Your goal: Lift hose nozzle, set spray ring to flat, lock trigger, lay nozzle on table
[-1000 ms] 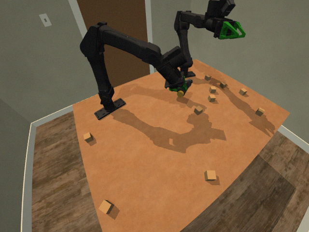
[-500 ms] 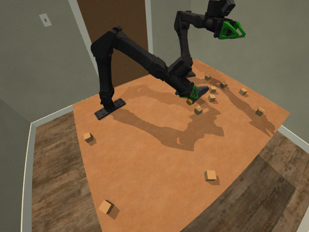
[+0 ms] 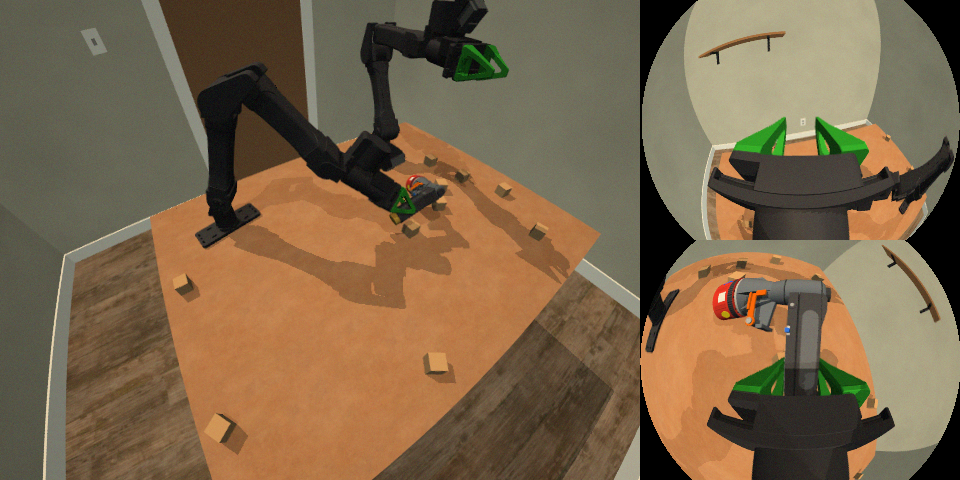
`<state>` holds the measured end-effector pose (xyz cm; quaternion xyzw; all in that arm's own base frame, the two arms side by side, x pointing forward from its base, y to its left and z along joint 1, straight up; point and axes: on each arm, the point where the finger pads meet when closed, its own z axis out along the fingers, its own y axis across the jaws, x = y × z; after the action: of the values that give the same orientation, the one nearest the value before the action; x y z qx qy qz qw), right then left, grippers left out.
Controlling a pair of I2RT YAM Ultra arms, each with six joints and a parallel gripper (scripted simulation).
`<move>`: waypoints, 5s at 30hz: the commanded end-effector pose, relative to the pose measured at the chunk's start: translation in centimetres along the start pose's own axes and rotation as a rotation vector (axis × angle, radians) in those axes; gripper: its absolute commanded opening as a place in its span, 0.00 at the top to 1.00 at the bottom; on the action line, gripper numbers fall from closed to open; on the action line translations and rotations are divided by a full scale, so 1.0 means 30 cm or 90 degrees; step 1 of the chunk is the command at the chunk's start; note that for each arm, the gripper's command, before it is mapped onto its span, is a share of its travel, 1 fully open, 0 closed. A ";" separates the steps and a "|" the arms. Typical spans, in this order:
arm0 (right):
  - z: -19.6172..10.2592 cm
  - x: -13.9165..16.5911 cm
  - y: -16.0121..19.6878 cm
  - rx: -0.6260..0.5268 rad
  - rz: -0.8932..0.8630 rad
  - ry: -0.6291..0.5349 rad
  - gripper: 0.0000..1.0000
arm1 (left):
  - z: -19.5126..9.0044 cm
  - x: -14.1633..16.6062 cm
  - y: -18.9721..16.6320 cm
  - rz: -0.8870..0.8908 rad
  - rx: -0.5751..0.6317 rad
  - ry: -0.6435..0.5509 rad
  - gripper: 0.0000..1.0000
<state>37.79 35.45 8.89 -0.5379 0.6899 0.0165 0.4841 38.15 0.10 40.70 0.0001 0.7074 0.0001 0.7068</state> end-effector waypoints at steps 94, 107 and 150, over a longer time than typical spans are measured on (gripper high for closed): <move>-0.103 -0.205 -0.304 0.279 0.419 -0.417 0.64 | -0.009 -0.074 0.001 -0.004 0.001 -0.034 0.64; -0.105 -0.209 -0.302 0.279 0.419 -0.419 0.64 | -0.009 -0.074 0.001 -0.004 0.001 -0.034 0.64; -0.108 -0.218 -0.311 0.283 0.420 -0.427 0.64 | 0.057 0.231 -0.012 -0.413 0.229 0.027 0.14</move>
<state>41.51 34.30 12.32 -0.1906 0.6804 0.1563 0.6901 39.95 0.87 33.73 -0.0986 0.7137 -0.2343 0.6527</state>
